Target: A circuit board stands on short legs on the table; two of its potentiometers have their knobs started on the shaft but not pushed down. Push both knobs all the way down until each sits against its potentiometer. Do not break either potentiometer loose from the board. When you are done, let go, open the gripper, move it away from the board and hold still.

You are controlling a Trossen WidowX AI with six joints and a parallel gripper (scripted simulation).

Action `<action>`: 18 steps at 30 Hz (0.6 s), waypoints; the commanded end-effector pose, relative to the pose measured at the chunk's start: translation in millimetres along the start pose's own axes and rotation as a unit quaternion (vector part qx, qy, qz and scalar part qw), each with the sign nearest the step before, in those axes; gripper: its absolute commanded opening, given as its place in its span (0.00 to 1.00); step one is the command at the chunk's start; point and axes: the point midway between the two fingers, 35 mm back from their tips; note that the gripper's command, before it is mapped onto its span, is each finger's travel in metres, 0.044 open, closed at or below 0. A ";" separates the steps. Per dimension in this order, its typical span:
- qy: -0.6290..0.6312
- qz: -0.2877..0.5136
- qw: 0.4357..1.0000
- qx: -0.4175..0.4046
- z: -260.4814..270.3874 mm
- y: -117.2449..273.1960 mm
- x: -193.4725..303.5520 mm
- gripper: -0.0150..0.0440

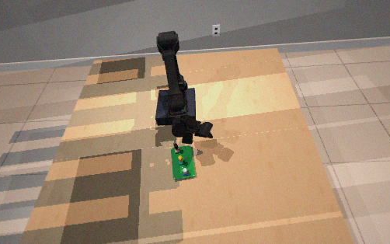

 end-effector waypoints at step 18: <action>0.228 -0.076 0.950 0.198 -7.4 45.1 -56.5 0.25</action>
Point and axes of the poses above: the point midway between the two fingers, 35 mm back from their tips, its own y axis back along the fingers, its own z axis across the jaws, x = y × z, and after that the axes turned 4 degrees about -y, right-handed
